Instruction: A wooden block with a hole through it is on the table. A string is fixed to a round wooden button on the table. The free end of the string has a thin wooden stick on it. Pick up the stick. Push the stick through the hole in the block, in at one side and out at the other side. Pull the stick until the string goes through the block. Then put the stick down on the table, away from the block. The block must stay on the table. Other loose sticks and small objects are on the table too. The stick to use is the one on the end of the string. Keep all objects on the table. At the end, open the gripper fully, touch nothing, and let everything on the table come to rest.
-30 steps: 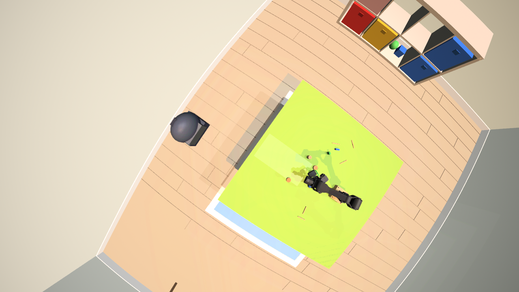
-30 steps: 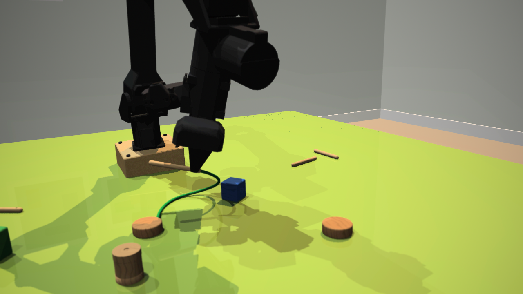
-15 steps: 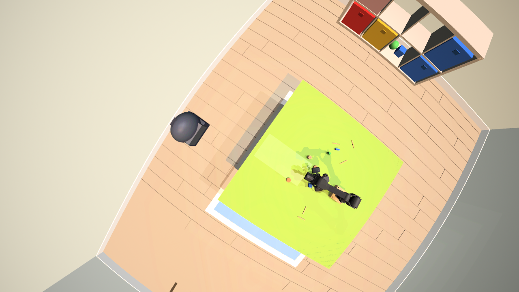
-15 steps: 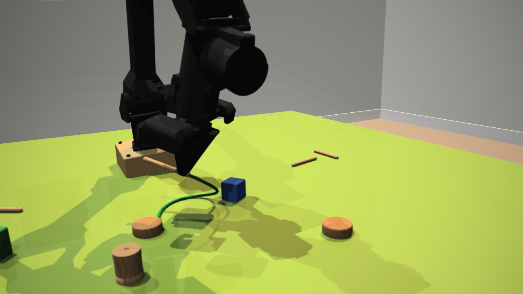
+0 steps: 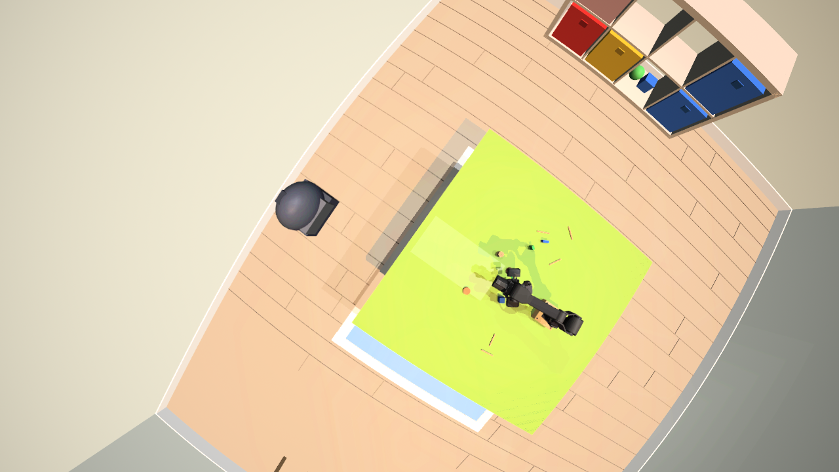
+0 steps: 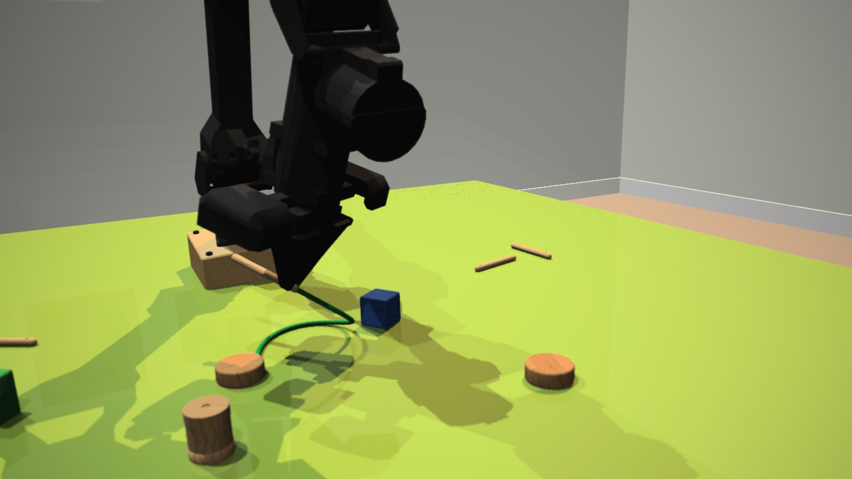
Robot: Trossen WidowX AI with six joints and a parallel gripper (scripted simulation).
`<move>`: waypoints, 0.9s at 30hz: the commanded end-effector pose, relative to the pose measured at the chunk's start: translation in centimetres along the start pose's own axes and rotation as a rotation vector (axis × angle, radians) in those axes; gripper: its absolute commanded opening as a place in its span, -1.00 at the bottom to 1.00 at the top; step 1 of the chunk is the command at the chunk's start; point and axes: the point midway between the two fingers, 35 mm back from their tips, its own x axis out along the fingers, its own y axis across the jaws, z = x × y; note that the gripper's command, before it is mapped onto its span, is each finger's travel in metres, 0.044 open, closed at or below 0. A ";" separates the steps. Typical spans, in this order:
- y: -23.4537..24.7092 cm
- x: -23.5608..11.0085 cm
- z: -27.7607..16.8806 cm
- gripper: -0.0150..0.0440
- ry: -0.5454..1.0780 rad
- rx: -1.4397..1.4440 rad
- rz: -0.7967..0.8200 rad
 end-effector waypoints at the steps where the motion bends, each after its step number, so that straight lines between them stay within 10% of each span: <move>1: 0.0 0.0 0.0 -0.49 0.002 -0.007 0.000; 27: -0.2 -1.1 -3.1 -0.49 0.054 -0.012 0.010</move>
